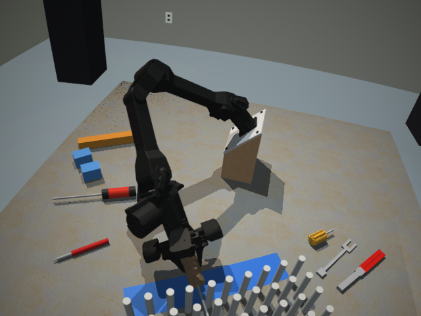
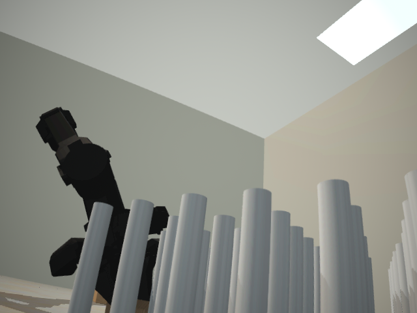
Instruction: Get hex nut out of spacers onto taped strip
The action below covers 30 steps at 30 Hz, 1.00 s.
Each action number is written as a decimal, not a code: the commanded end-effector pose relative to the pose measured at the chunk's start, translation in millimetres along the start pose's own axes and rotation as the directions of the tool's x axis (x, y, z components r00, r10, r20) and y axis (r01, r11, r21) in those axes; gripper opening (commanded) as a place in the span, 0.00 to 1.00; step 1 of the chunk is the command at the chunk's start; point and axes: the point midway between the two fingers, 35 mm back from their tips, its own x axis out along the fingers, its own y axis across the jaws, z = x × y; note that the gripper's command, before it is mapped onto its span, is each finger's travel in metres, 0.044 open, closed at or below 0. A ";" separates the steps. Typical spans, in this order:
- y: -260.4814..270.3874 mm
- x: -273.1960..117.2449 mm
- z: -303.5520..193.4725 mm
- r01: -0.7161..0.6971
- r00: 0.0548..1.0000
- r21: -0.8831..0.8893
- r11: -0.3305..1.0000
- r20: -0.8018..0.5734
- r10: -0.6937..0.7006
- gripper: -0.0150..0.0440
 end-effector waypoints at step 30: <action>-12.3 -15.5 -21.2 0.003 1.000 0.004 1.000 -0.009 -0.003 0.25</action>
